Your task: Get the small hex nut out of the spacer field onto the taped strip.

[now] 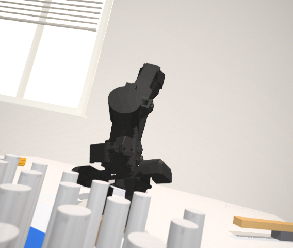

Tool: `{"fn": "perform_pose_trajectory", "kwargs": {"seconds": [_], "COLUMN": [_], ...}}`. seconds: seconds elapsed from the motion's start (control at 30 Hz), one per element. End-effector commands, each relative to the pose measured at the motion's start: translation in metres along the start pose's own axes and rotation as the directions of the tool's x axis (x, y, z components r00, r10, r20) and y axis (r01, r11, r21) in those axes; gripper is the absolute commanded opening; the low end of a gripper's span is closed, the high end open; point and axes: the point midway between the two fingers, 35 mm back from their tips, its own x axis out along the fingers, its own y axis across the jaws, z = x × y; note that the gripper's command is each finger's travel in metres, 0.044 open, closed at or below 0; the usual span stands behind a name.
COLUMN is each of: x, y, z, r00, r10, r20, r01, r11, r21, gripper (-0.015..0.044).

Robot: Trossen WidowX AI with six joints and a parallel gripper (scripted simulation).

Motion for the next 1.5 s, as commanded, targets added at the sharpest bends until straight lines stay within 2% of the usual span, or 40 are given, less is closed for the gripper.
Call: {"fn": "perform_pose_trajectory", "kwargs": {"seconds": [0.0, 1.47], "x": [0.000, -0.008], "y": [-0.002, -0.001], "z": [-0.004, -0.031], "r00": [1.000, 1.000], "r10": [-0.004, -0.005], "r20": [0.000, -0.002], "r01": [0.004, 0.005], "r11": [1.000, 1.000], "r21": [0.004, 0.004], "gripper": [0.0000, 0.0000]}}
